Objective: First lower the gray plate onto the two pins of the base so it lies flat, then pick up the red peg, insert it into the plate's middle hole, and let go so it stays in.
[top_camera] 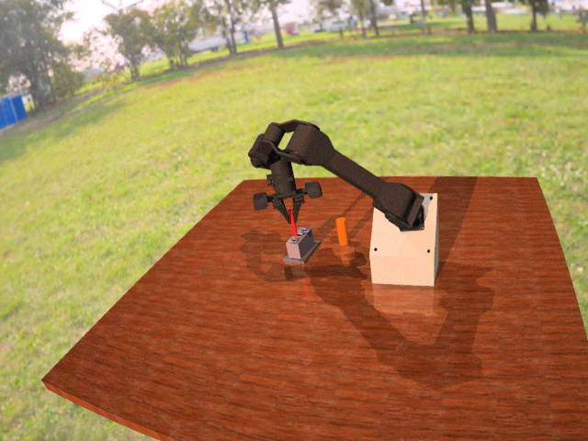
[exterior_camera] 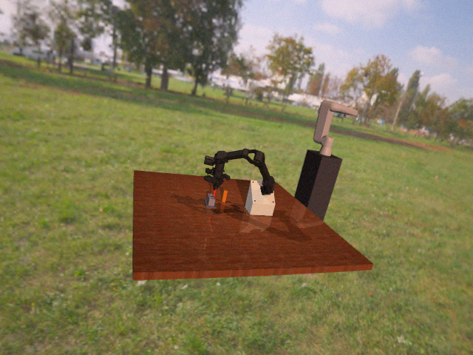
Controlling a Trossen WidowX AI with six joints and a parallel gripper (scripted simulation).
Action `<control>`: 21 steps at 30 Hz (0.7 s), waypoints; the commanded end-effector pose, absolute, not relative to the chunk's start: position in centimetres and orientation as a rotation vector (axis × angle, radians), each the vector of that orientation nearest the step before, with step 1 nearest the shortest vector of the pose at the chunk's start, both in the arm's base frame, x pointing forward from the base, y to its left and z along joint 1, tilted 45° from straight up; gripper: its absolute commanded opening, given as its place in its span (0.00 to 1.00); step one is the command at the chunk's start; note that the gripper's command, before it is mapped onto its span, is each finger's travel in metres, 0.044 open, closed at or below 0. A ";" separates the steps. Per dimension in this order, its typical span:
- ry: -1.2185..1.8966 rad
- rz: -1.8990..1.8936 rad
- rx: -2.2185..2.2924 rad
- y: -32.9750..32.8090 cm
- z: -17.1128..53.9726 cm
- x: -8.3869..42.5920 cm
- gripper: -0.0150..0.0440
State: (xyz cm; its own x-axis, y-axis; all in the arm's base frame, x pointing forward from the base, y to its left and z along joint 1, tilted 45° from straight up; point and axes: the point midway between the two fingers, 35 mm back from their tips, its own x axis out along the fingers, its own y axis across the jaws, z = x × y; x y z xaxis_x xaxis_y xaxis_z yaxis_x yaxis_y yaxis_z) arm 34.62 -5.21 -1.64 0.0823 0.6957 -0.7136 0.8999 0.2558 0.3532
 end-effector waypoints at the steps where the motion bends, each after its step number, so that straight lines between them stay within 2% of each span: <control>1: 1.670 -0.297 1.491 -6.1 -2.8 34.9 0.25; 21: 1.669 -0.291 1.495 -7.4 -4.3 35.3 0.25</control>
State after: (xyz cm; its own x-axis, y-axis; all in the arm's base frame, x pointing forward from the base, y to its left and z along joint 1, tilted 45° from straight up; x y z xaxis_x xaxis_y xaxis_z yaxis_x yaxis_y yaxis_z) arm 35.34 -7.33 -4.14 0.0856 0.6997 -0.7093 0.8994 0.2519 0.3571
